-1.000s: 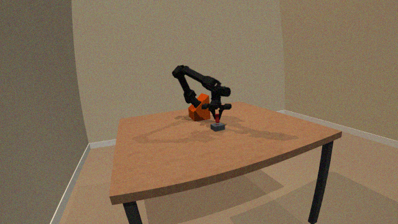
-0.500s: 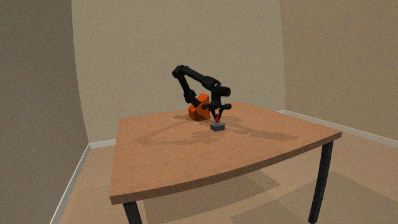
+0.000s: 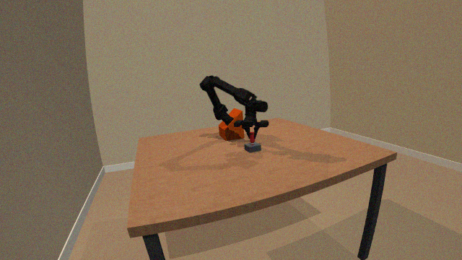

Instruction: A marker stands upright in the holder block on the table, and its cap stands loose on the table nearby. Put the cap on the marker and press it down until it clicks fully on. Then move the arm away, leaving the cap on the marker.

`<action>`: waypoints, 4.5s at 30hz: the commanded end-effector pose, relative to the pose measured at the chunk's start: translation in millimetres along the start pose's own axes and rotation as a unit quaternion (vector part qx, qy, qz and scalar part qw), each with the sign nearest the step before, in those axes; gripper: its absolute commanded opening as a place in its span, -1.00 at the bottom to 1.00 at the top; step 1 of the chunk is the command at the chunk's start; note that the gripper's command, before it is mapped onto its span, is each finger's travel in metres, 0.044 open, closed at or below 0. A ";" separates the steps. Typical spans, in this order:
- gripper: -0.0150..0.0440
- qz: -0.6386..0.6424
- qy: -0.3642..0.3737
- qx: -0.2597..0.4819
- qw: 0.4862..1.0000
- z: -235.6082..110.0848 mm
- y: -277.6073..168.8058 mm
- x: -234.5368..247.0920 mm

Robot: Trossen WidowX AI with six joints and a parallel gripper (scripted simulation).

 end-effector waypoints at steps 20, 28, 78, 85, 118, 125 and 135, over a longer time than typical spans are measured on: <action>-0.49 -0.003 -0.001 -0.002 1.000 0.8 0.2 0.1; -0.49 -0.003 -0.001 -0.002 1.000 0.8 0.2 0.1; 1.00 0.000 0.001 0.001 1.000 -46.6 0.8 2.4; 0.91 -0.008 0.001 0.001 1.000 -74.9 -0.6 0.6; -0.49 -0.360 -0.001 -0.001 0.933 -53.5 -3.6 2.8; -0.49 -0.359 -0.001 -0.001 0.933 -43.7 -3.6 2.8; -0.49 -0.359 -0.001 -0.001 0.933 -29.9 -3.5 2.7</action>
Point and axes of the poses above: the point midway between the two fingers, 35 mm back from their tips, its own z axis out along the fingers, its own x axis across the jaws, y = z × x, the point moved 4 cm from there along -z, back along the fingers, and after that the axes turned 3 degrees about -z, right-handed, at the moved point
